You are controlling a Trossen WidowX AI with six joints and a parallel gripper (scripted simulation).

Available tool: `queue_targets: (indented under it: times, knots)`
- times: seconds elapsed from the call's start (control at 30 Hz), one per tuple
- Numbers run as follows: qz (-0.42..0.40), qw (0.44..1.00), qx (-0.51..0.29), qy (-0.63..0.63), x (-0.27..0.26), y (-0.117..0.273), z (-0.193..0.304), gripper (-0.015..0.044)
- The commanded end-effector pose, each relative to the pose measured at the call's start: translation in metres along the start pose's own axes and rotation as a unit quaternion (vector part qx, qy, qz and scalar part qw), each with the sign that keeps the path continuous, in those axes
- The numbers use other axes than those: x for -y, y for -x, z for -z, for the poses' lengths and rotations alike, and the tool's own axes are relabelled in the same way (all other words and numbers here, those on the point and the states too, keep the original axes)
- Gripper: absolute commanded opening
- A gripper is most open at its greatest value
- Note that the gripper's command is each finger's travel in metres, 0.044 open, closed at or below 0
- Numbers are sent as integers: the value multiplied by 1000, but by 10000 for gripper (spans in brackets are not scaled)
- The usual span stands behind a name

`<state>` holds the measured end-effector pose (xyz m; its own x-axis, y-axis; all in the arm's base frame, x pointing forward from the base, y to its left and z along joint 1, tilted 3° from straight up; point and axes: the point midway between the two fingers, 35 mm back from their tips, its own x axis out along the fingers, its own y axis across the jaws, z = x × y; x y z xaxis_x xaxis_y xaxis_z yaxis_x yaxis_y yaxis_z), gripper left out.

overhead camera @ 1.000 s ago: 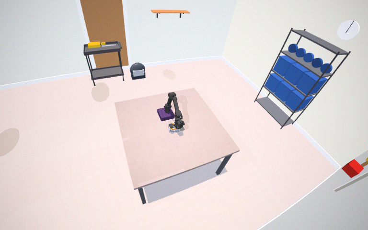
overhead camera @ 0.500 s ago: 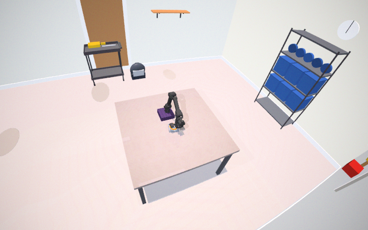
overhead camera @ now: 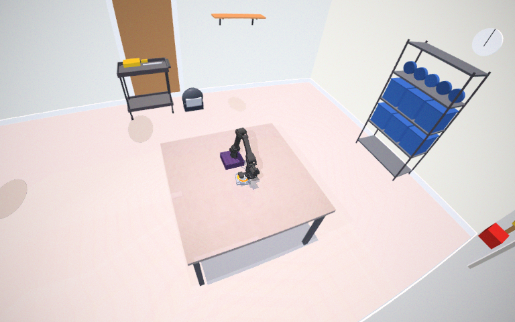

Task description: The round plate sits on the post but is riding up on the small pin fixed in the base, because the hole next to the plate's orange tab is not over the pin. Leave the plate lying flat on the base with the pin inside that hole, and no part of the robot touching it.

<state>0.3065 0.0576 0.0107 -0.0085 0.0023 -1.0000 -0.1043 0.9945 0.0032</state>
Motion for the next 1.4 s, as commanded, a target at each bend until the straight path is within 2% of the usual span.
queue_targets:
  times: [0.0, 1.37]
  knots:
    - [-5, 1000, -6, 2, -6, -2, 6, 0]
    - [-6, 1000, -7, 2, -18, -1, 32, 0]
